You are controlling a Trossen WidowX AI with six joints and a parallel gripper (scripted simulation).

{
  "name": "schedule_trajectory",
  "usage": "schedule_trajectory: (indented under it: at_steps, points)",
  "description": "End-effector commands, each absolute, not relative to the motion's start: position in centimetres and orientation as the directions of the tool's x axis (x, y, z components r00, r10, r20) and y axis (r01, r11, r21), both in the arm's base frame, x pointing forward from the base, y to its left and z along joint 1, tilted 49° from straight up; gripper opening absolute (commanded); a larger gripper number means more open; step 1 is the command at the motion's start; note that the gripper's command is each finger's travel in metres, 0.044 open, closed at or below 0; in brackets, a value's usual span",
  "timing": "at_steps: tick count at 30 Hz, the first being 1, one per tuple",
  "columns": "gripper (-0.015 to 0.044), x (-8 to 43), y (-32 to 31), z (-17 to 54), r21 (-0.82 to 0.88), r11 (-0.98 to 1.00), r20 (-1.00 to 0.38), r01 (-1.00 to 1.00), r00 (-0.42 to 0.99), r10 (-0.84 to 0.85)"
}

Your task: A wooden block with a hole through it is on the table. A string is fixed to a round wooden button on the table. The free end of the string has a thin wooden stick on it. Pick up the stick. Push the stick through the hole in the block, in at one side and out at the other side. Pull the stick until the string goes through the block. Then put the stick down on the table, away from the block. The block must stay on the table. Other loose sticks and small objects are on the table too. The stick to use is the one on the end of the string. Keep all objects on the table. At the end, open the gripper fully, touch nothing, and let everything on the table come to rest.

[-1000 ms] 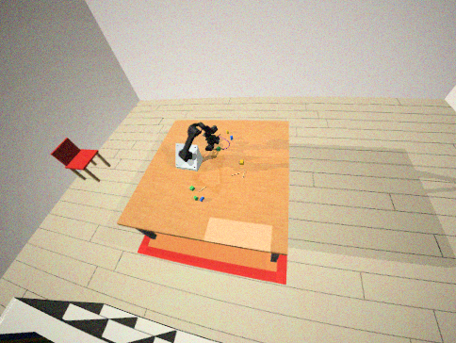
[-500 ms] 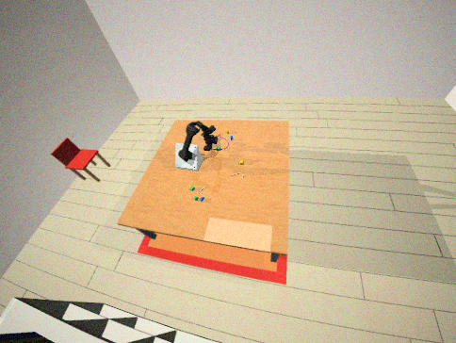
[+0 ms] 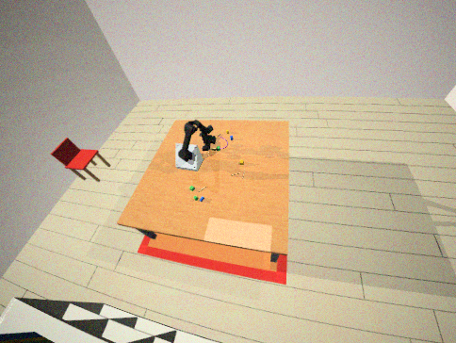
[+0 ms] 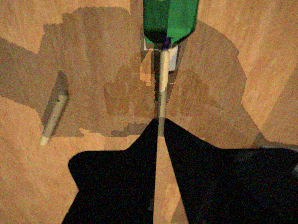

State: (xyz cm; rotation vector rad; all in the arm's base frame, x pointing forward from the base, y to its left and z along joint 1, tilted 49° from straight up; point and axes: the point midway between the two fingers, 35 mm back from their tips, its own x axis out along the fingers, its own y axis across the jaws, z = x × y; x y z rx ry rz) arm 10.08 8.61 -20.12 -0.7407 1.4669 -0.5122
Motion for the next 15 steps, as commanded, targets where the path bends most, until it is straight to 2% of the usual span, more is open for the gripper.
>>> schedule_trajectory:
  at_steps: [1,15]
  points:
    - [0.0000,9.4,8.4,-20.0,-0.717,0.684,-0.695,-0.135,0.060,-0.716]
    - [0.0000,7.7,8.2,-19.8,-0.713,0.684,-0.697,-0.154,0.058,-0.715]
